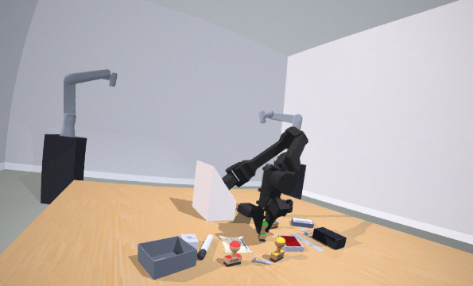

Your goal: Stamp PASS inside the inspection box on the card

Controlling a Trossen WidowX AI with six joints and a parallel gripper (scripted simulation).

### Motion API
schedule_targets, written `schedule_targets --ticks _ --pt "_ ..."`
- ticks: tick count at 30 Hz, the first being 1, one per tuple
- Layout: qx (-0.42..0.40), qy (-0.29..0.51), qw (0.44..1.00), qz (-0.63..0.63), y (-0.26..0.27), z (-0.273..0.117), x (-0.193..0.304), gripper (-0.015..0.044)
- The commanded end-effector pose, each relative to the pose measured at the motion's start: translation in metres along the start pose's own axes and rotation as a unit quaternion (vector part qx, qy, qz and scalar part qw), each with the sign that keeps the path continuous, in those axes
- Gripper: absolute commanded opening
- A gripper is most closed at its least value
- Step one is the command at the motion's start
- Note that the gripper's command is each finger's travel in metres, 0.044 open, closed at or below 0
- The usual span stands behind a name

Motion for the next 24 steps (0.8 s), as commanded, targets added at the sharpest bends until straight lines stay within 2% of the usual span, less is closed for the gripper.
schedule_targets --ticks 1,8,11,24 --pt "0.0 0.0 1.0 0.0 0.0001 -0.0003 -0.0002 0.0115" --pt "0.0 0.0 1.0 0.0 0.0001 -0.0003 -0.0002 0.0068" --pt "0.0 0.0 1.0 0.0 0.0001 -0.001 -0.0003 0.0" --pt "0.002 0.0 1.0 0.0 -0.0002 -0.0069 -0.0013 0.0"
Point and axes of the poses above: the point midway between the two fingers, 35 mm back from their tips, its own z axis out along the fingers, its own y axis across the jaws, x = y × z, the point moved 1 cm from there along -z, back along the fingers, and after that the axes turned 13 degrees about z, right-handed, at the moved point
